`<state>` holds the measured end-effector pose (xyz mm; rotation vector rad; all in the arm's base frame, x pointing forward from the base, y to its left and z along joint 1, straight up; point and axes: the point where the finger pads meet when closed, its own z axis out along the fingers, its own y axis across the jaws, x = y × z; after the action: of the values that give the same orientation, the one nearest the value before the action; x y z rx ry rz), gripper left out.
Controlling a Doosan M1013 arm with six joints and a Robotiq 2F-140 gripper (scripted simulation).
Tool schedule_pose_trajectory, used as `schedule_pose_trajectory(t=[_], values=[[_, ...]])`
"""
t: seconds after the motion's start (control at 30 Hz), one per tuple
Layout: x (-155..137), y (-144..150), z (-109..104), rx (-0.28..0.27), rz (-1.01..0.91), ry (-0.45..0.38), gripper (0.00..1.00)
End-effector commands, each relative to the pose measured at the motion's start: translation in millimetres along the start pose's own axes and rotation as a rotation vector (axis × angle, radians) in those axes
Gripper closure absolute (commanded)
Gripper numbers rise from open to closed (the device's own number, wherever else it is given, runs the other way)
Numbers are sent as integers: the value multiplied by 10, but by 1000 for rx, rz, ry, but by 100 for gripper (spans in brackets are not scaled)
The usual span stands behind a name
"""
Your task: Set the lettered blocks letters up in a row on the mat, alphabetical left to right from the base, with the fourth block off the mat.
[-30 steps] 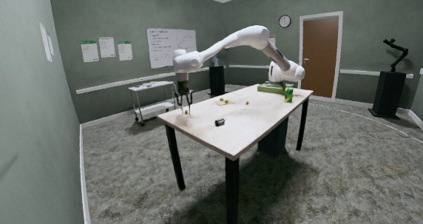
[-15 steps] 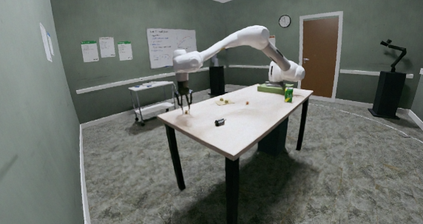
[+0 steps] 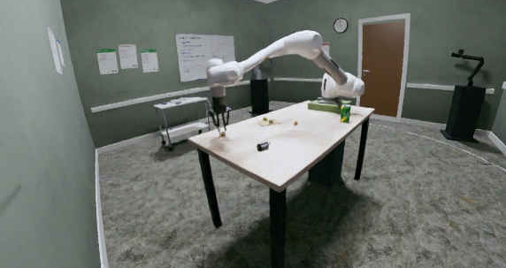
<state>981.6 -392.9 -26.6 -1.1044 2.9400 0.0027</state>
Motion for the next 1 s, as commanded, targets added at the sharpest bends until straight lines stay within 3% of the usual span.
schedule_pose_trajectory(t=[0.0, 0.73, 0.97], values=[[-3, 1, -9, 0, 0, -1, 78], [-3, 1, -15, 0, 0, -1, 78], [-3, 1, -300, 0, 0, -1, 78]])
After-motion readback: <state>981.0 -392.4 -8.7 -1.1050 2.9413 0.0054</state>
